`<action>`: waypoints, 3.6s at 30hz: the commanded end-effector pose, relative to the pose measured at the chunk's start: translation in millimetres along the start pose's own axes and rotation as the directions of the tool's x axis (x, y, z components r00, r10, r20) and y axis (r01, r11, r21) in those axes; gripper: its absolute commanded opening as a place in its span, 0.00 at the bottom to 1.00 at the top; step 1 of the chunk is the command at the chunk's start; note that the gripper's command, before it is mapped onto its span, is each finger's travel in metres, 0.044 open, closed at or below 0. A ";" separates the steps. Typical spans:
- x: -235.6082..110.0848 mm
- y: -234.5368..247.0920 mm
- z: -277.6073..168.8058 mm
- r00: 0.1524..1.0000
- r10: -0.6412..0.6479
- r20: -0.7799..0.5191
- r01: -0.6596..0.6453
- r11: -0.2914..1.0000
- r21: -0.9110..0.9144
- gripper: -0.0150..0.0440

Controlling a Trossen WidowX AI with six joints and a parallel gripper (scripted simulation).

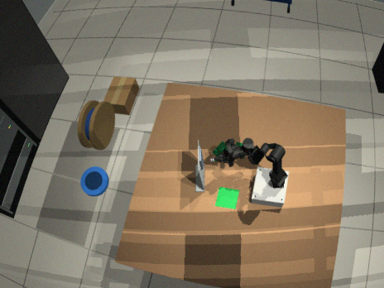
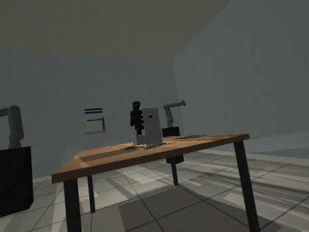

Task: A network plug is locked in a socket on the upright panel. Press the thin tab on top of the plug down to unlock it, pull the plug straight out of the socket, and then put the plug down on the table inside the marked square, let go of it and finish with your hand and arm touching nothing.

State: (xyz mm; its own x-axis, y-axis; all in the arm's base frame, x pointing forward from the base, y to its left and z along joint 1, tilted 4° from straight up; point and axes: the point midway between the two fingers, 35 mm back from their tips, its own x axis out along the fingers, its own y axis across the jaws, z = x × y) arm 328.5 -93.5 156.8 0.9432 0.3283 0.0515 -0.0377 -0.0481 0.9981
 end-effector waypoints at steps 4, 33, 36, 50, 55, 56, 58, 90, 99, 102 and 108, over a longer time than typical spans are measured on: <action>-6.7 0.2 -1.8 1.000 0.000 -0.001 0.000 1.000 0.005 0.25; -19.4 43.4 -5.7 1.000 -0.001 -0.001 0.001 1.000 0.003 0.25; -21.5 49.0 -7.2 1.000 -0.001 -0.001 0.001 1.000 0.003 0.25; -15.1 48.1 -14.6 0.999 -0.042 -0.002 0.042 0.999 0.029 0.25; -3.4 32.3 -20.1 0.995 -0.097 -0.006 0.097 0.994 0.051 0.25; -1.2 29.0 -21.4 0.994 -0.109 -0.007 0.109 0.993 0.055 0.25; 3.1 22.2 -24.3 0.991 -0.134 -0.011 0.134 0.989 0.061 0.25; 23.9 -97.6 -106.7 0.762 -0.632 -0.139 0.631 0.774 -0.059 0.25; 9.4 -127.8 -135.0 0.619 -0.766 -0.174 0.744 0.643 -0.180 0.25; 3.0 -136.3 -143.5 0.567 -0.803 -0.182 0.771 0.596 -0.225 0.25; 1.4 -138.2 -145.4 0.555 -0.812 -0.183 0.776 0.584 -0.236 0.25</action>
State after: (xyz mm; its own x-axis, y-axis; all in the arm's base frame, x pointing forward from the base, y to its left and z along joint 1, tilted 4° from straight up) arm 290.3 49.2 28.5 0.5154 0.3997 -0.7580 0.6264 0.4279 0.6516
